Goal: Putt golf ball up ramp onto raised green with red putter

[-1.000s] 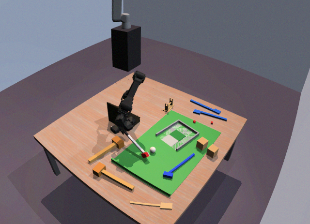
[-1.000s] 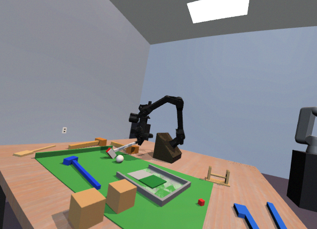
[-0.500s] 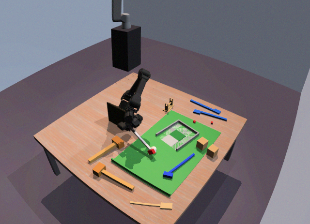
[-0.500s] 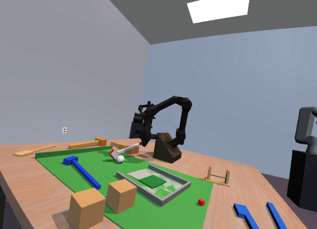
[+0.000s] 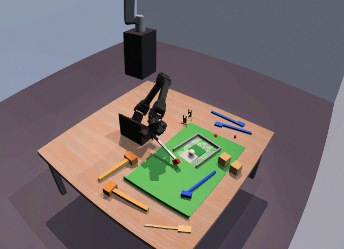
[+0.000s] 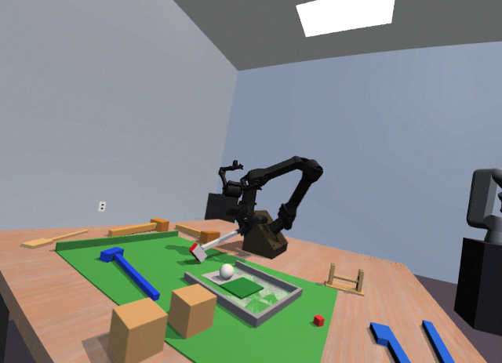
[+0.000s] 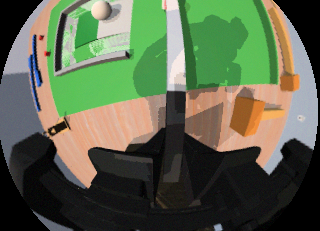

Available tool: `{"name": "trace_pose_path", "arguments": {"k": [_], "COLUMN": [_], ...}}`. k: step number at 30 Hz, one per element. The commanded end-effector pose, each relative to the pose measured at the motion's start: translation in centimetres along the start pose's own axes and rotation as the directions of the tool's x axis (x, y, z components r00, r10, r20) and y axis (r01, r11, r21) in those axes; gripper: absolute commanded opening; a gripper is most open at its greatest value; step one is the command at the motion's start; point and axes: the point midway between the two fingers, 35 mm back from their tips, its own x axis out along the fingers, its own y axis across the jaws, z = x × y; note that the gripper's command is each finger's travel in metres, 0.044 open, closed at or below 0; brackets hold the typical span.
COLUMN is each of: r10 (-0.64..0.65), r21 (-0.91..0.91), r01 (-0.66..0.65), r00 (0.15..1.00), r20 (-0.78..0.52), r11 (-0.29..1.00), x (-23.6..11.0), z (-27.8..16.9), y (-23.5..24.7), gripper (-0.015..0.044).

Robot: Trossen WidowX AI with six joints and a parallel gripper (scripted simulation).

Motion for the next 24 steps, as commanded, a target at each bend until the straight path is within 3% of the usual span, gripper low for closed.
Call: {"name": "trace_pose_path", "arguments": {"k": [1,7,24], "r10": [-0.009,-0.009,-0.003], "r21": [-0.009,-0.009,0.000], "r01": [0.010,0.009,0.003], "r00": [1.000,1.000,1.000], "r20": [0.019,0.019,0.012], "r11": [1.000,1.000,1.000], "x": [-2.2,-5.2,-4.4], "z": [0.4,0.2,0.1], "y": [0.0,0.0,0.0], "gripper": [0.0000,0.0000,0.0000]}}
